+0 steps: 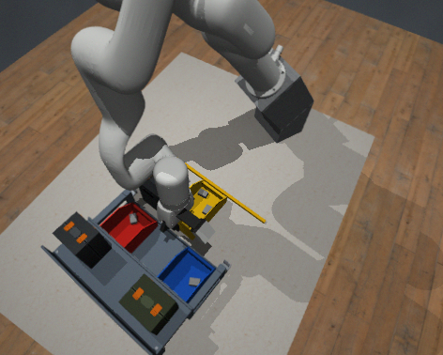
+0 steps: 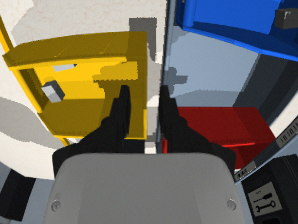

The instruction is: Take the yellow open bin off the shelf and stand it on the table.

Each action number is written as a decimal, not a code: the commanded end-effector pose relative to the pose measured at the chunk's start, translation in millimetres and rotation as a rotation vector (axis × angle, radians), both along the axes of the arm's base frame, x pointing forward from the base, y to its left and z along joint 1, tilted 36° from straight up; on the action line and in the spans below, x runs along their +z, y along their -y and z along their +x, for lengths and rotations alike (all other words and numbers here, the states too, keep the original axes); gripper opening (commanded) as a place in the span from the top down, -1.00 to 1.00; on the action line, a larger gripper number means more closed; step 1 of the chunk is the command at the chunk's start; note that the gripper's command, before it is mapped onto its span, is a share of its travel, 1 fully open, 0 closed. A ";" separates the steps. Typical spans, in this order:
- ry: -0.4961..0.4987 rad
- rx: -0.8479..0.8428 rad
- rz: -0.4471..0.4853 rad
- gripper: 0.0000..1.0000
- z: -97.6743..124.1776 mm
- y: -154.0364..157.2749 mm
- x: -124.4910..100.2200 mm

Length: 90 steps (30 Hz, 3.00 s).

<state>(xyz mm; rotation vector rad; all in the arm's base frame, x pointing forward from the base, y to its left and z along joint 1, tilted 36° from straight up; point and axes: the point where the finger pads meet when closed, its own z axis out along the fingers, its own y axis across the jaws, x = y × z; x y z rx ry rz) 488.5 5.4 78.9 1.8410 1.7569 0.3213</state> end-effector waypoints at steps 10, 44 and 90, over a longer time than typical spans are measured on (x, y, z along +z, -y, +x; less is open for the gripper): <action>0.002 0.001 0.000 0.35 0.6 -0.4 1.0; 0.002 0.001 0.000 0.35 -42.4 -19.1 65.9; 0.002 0.001 0.000 0.35 -33.0 -15.0 51.7</action>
